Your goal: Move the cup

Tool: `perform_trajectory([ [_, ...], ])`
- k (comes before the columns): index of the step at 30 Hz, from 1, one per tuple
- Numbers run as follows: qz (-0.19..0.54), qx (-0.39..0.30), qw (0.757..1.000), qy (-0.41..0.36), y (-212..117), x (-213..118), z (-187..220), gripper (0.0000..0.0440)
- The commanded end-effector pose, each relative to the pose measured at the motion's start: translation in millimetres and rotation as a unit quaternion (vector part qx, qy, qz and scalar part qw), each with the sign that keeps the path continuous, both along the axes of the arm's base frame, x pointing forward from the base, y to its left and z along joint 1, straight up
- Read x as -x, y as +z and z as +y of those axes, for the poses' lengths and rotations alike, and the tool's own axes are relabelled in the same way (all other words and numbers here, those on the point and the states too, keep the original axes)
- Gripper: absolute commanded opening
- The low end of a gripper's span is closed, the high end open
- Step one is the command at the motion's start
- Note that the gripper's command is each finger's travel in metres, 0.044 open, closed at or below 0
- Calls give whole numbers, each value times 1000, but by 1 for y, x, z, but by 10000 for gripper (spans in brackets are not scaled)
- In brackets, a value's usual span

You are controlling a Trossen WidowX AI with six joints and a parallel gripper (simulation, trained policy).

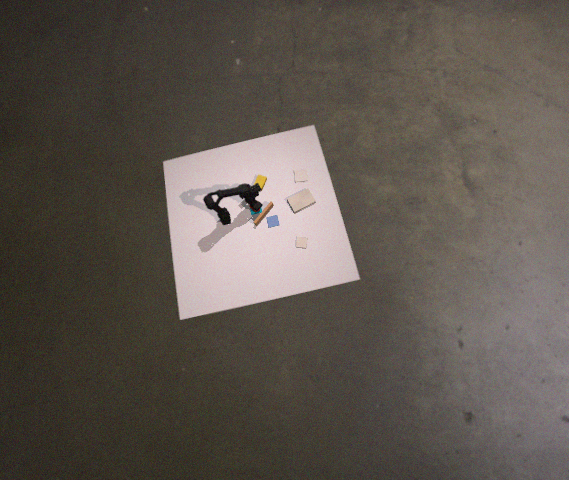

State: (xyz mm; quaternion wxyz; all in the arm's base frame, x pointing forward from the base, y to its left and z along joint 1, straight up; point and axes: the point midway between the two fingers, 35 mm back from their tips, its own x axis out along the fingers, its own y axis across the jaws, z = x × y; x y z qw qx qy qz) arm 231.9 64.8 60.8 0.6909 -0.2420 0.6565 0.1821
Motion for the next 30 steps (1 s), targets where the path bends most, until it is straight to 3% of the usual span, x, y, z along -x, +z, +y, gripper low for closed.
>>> perform_trajectory([
  [1, -10, -2, 1000, -5, -1, 1, -1, 60],
  [5, -29, -17, 999, -8, 6, -3, 0, 125],
  [20, -69, -57, 996, -11, 23, 5, 1, 178],
  [30, -101, -78, 992, -18, 37, 9, 0, 244],
])
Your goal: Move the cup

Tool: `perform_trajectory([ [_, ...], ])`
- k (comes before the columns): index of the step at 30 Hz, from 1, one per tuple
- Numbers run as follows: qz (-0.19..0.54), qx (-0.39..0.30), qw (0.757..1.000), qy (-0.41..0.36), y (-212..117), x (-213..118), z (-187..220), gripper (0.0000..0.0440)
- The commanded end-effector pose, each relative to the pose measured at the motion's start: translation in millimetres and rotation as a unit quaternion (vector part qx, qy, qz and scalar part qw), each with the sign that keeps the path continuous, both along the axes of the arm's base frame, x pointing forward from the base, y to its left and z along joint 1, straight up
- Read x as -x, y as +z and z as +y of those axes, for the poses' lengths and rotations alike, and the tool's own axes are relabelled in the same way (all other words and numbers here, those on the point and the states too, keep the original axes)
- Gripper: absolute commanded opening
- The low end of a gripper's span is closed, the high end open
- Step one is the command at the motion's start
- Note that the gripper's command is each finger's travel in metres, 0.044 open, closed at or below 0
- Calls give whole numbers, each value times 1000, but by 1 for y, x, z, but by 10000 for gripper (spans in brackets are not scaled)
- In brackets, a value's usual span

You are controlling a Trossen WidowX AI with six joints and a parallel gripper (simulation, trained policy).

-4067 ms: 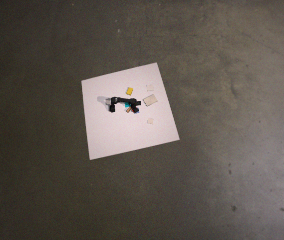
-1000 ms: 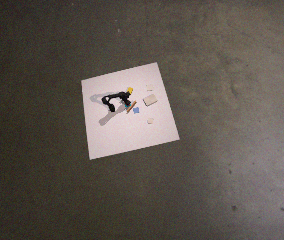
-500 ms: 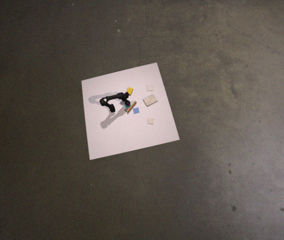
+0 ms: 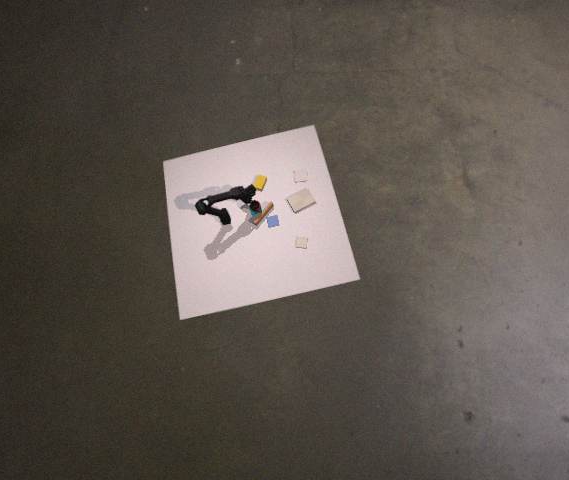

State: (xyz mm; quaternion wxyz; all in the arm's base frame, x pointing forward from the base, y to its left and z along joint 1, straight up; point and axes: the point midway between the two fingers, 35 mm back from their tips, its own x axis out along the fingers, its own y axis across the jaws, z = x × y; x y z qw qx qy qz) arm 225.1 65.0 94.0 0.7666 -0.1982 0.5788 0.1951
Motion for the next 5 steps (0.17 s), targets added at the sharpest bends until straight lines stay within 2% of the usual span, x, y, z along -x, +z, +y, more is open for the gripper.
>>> perform_trajectory([
  [1, -11, -9, 1000, -5, 5, 2, -1, 251],
  [5, -26, -17, 999, -9, 13, 3, -1, 277],
])
